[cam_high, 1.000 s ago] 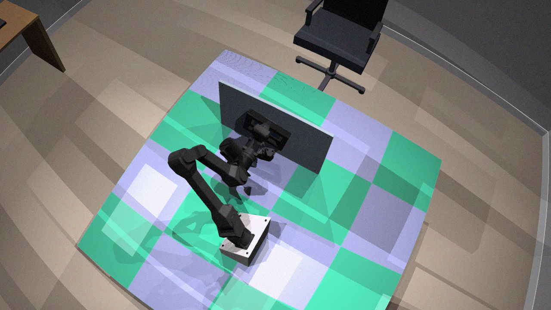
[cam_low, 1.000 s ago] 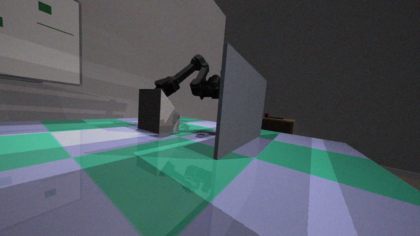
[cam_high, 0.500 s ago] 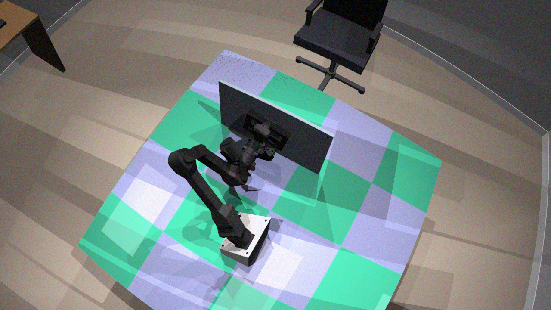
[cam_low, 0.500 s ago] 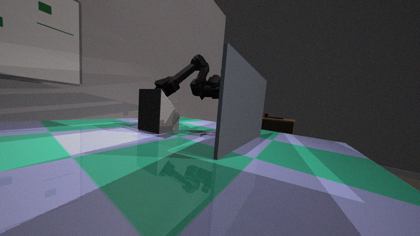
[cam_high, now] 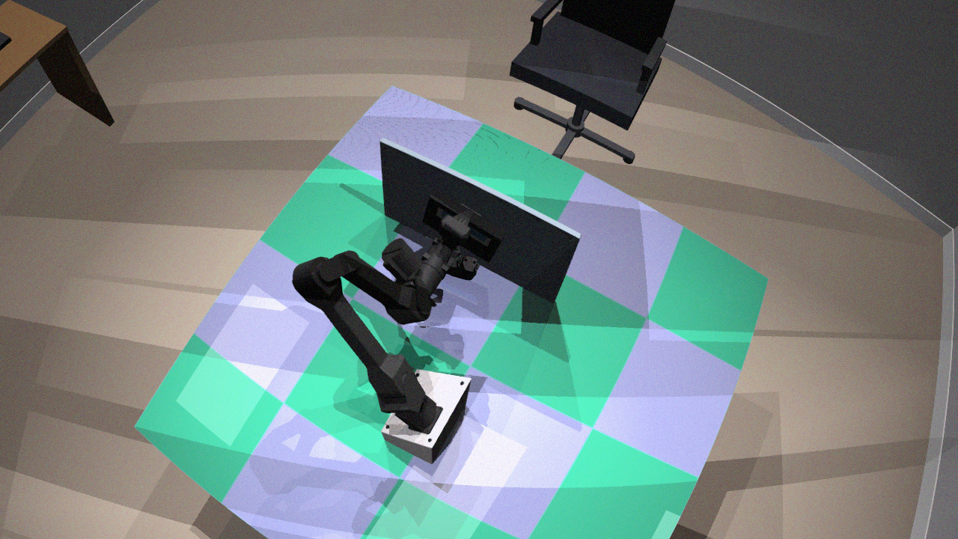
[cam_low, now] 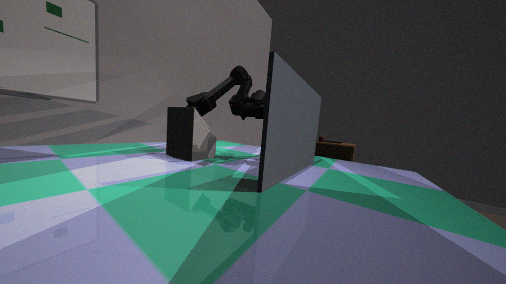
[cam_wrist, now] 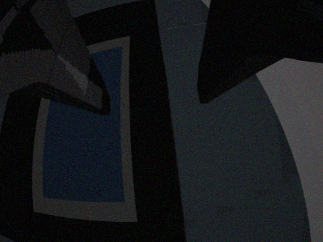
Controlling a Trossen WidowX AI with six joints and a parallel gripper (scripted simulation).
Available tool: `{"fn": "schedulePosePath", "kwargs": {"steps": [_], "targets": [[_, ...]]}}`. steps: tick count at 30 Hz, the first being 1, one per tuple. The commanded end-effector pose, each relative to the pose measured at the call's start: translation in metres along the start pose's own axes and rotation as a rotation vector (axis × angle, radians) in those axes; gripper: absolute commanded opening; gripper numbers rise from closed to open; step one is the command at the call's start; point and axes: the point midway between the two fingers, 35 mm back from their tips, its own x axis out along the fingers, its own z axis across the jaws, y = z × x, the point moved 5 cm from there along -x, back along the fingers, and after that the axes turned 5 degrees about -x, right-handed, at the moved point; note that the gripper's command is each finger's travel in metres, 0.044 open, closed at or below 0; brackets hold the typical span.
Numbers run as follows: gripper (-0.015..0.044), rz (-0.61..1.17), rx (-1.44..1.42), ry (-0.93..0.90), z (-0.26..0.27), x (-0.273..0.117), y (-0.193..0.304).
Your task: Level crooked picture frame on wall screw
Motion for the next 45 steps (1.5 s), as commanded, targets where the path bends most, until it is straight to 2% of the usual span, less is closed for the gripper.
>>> {"fn": "schedulePosePath", "kwargs": {"steps": [1,23,30,37,38,45], "targets": [[0.026,0.004,-0.003,0.006,-0.0012,0.0001,0.0006],[0.026,0.004,-0.003,0.006,-0.0016,0.0001,0.0011],[0.0076,0.004,-0.003,0.006,-0.0016,0.0001,0.0011],[0.003,0.004,-0.003,0.006,-0.0016,0.0001,0.0011],[0.0003,0.004,-0.003,0.006,-0.0016,0.0001,0.0011],[0.0,0.004,-0.003,0.006,-0.0014,0.0,0.001]]}}
